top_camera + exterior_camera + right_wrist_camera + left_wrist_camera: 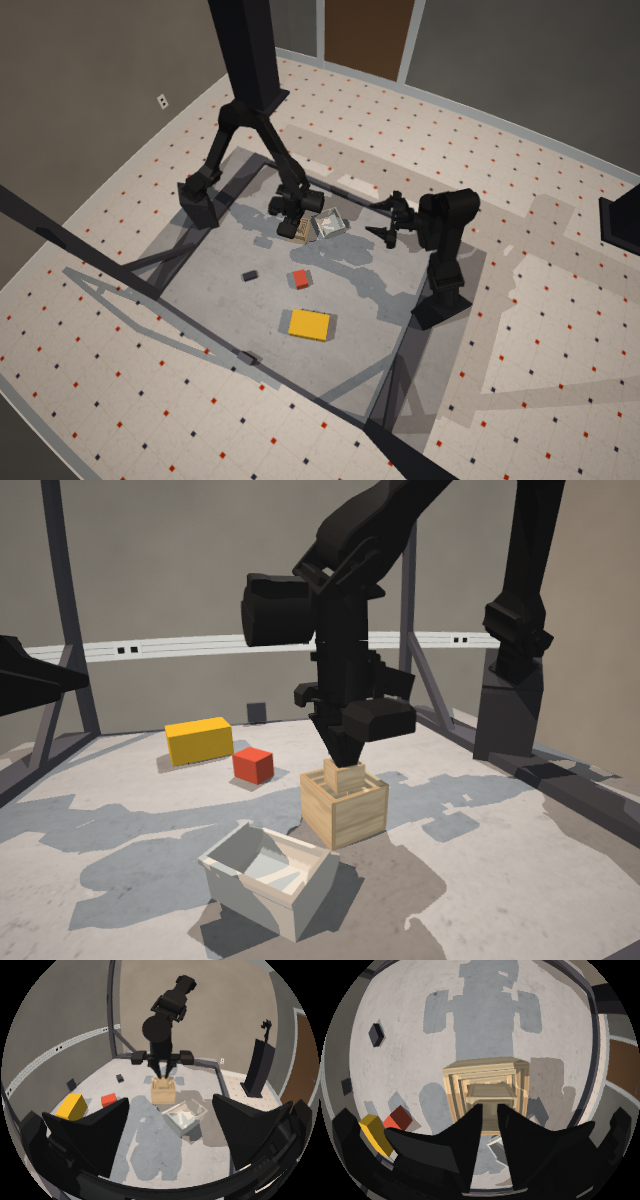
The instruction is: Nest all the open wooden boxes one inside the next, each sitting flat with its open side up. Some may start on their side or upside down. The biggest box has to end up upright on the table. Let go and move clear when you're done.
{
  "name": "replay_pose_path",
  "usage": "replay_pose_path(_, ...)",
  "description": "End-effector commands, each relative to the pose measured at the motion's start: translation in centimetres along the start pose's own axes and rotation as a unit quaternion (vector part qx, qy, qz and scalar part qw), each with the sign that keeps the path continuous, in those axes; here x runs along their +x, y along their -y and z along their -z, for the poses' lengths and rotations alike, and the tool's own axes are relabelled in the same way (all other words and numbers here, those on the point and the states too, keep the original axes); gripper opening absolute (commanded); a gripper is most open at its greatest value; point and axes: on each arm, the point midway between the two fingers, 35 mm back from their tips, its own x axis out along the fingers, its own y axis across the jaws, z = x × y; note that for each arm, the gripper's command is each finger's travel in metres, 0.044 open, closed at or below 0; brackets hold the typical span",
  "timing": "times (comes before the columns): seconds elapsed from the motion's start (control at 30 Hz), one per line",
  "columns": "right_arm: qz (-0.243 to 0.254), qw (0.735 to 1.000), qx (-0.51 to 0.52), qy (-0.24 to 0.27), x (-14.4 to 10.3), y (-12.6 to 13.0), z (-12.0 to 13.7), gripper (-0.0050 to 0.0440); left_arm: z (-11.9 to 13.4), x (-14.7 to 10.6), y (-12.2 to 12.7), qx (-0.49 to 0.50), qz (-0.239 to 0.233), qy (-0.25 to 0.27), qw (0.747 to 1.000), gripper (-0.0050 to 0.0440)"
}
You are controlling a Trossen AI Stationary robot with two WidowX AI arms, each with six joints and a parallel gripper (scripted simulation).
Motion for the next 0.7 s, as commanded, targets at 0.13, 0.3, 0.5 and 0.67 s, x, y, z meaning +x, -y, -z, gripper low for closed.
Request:
replay_pose_path(0.13,0.0,1.0,0.001,0.0,-0.05,0.0,0.01,0.04,0.27,0.2,0.16,-0.008,0.0,-0.003,1.0,0.0138)
replay_pose_path(0.3,0.0,1.0,0.001,0.0,-0.05,0.0,0.01,0.04,0.77,0.28,0.21,-0.011,0.0,-0.007,1.0,0.0138)
replay_pose_path(0.5,0.0,1.0,0.001,0.0,-0.05,0.0,0.01,0.04,0.55,0.76,0.13,-0.01,0.001,-0.002,1.0,0.0138)
replay_pose_path(0.67,0.0,1.0,0.001,0.0,-0.05,0.0,0.01,0.04,0.54,0.85,0.15,-0.011,0.001,-0.001,1.0,0.0138)
